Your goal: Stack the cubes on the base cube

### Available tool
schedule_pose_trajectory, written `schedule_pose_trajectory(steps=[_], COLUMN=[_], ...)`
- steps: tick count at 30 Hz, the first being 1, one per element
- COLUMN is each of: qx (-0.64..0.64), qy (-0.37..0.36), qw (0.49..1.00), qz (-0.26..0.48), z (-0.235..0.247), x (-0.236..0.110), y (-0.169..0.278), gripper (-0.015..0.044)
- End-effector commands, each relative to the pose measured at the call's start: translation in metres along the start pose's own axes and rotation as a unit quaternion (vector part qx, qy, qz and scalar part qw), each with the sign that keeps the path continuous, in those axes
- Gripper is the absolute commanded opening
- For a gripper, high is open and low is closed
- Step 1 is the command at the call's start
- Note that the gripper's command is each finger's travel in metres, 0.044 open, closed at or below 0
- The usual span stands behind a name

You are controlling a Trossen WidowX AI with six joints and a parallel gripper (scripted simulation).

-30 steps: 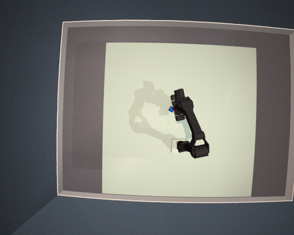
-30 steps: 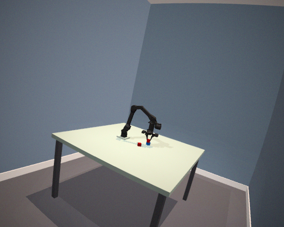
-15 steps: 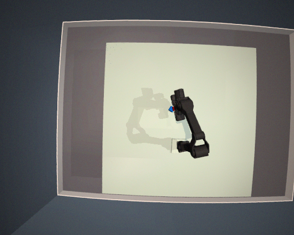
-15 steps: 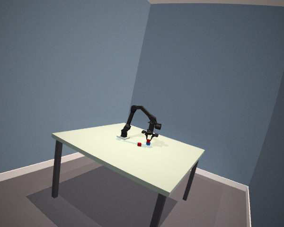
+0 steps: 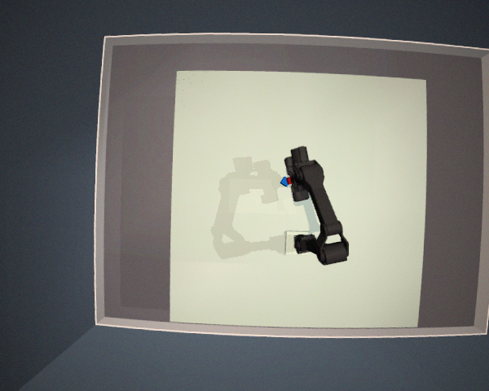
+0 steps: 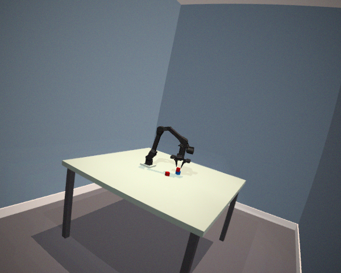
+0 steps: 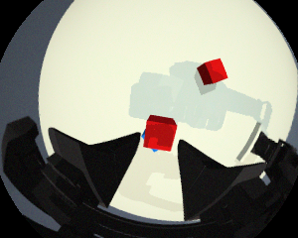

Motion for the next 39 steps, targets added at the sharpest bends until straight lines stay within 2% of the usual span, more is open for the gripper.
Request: schedule_pose_trajectory(steps=[1,9,11,12,28,39], qx=[0.0,0.0,-0.01,-0.024,-0.272,-0.282], qy=[-0.002,-0.002,-0.001,-0.001,0.001,0.002], qw=[1.0,1.0,1.0,1.0,0.962,0.959], qz=[0.0,0.0,0.0,0.0,-0.004,-0.004], z=[0.0,0.0,-0.001,-0.002,-0.05,-0.053], x=[-0.008,-0.013,-0.012,-0.015,-0.052,-0.049], y=[0.0,0.0,-0.005,-0.011,-0.108,-0.112], gripper=[0.0205,0.0205,0.0258,0.0265,0.0265,0.0265])
Point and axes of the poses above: the point midway between the two fingers, 35 mm back from their tips, its own x axis out along the fingers, its own z axis across the jaws, y = z × x, the point moved 9 cm from there along -x, back along the fingers, and after that the axes turned 10 degrees about x, right-handed, at the moved point
